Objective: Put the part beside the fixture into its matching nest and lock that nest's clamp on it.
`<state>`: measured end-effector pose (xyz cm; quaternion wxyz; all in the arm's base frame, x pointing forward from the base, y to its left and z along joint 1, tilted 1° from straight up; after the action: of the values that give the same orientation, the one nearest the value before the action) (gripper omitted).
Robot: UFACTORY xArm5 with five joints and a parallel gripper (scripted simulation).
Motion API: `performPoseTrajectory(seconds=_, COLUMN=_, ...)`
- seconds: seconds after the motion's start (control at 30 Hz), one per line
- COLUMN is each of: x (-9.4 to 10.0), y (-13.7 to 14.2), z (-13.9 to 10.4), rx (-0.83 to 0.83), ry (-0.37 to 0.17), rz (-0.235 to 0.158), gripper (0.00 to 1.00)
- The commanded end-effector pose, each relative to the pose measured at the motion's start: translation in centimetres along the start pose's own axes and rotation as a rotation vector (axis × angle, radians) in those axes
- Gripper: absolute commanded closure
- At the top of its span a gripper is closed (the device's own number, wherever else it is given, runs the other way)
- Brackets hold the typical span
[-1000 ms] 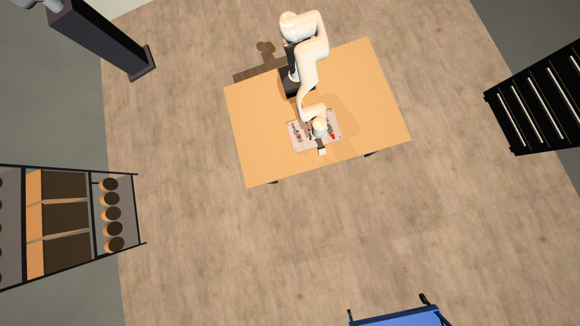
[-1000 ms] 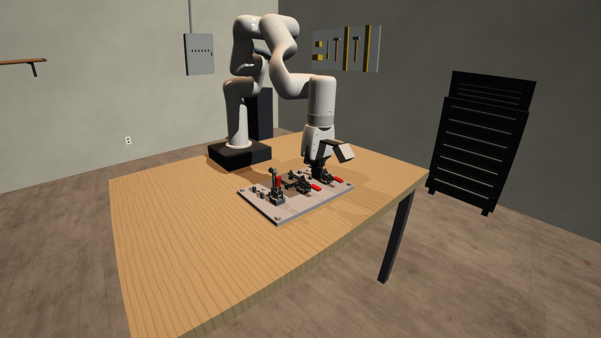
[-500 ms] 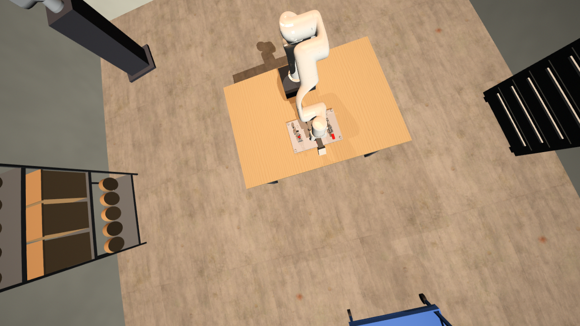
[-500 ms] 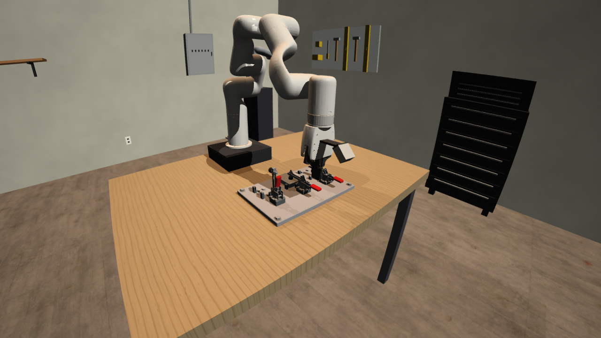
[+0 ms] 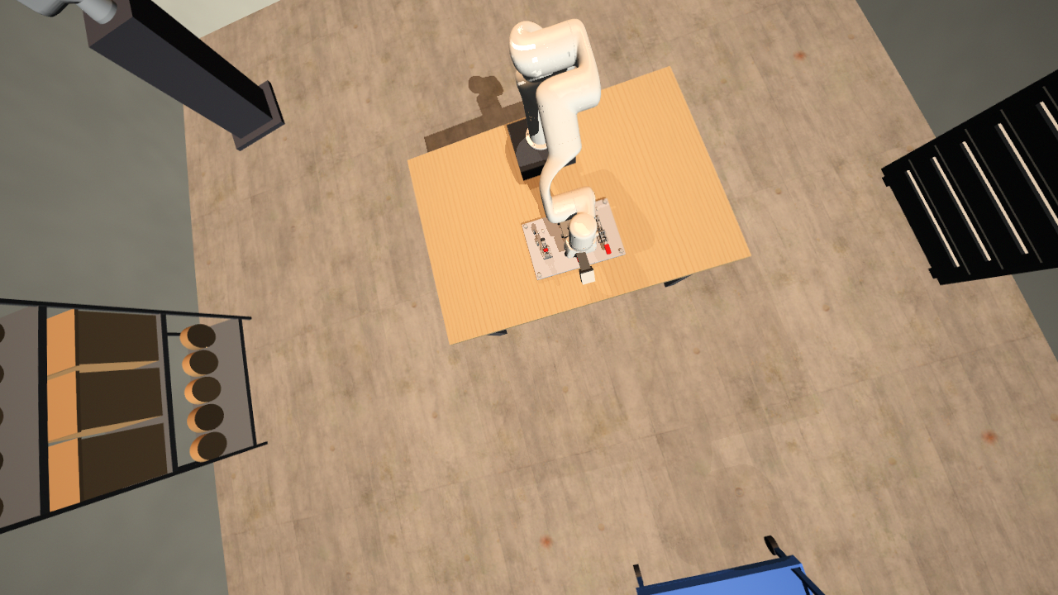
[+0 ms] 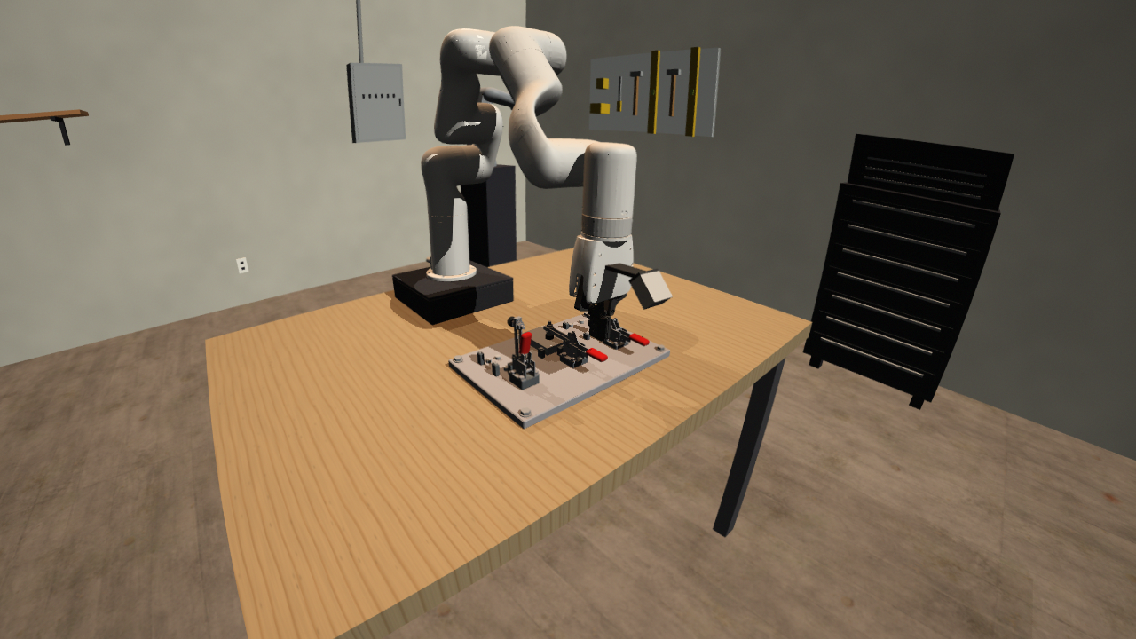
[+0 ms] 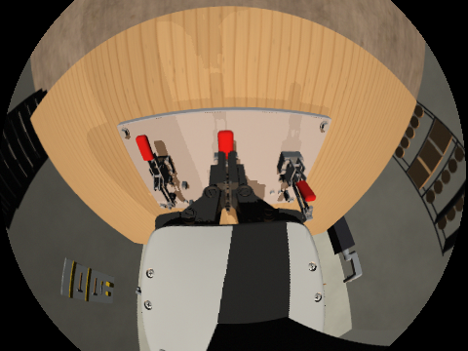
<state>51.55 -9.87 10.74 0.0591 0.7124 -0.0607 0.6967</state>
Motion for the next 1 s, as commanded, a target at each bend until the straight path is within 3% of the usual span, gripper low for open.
performPoseTrajectory(seconds=0.0, x=0.2, y=0.0, z=0.2, rx=0.000, ry=0.004, rz=0.000, gripper=1.00)
performPoseTrajectory(seconds=0.97, x=-0.9, y=0.0, z=0.3, rx=0.000, ry=0.004, rz=0.000, gripper=1.00)
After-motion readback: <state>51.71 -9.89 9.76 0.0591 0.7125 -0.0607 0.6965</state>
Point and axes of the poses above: the point where the finger pads meet when closed, its own x axis back along the fingers, its own y axis across the jaws, z = x × y, the point moved 7 cm from there along x, back along the fingers, and after that the axes turned 1 degree about x, right-handed, at the moved point
